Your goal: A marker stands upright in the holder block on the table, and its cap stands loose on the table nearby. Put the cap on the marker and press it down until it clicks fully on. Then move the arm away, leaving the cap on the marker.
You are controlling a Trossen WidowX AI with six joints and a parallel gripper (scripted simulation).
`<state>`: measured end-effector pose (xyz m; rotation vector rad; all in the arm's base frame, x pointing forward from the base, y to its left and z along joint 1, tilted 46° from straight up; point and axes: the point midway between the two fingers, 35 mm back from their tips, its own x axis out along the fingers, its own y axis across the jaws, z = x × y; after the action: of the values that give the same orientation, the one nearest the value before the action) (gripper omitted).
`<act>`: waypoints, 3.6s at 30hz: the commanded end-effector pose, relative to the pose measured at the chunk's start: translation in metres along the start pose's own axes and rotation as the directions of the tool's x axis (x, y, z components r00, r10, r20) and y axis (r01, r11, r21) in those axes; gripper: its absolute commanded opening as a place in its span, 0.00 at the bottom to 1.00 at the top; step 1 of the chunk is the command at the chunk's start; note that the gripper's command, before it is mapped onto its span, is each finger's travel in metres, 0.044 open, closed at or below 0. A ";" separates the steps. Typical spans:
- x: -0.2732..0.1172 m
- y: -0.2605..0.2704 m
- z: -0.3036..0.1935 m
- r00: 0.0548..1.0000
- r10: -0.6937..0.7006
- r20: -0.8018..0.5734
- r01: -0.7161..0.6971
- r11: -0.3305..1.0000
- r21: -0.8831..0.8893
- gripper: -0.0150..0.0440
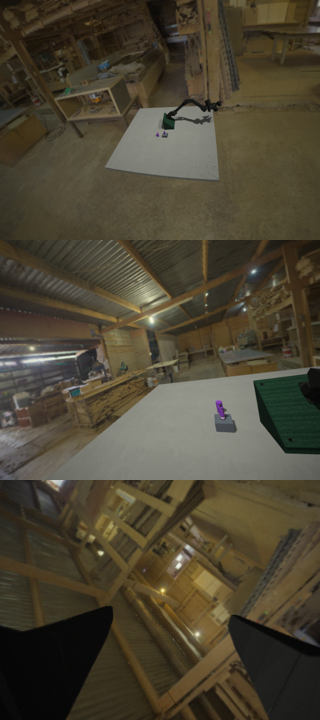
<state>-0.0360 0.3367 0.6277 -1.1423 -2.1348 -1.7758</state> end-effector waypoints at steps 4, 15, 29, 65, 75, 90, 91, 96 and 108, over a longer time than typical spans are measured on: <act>-0.008 0.004 0.017 0.999 0.010 0.053 -0.009 1.000 -0.016 0.75; -0.112 0.031 0.148 0.877 0.088 0.472 -0.029 0.991 -0.130 0.66; -0.327 0.041 0.252 0.457 0.152 0.876 0.038 0.981 -0.190 0.66; -0.813 -0.211 0.058 -0.360 -0.484 0.798 -0.354 0.862 0.364 0.66; -0.797 -0.332 -0.045 -0.071 -0.599 0.798 -0.587 0.671 0.452 0.66; -0.787 -0.368 -0.030 -0.012 -0.582 0.813 -0.611 0.648 0.455 0.66; -0.787 -0.369 -0.029 -0.012 -0.582 0.813 -0.611 0.648 0.455 0.66; -0.787 -0.380 -0.019 -0.011 -0.582 0.813 -0.611 0.648 0.455 0.66; -0.788 -0.389 -0.005 -0.012 -0.582 0.813 -0.611 0.648 0.455 0.66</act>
<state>0.2764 -0.0388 -0.1021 -2.4163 -2.7299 0.9249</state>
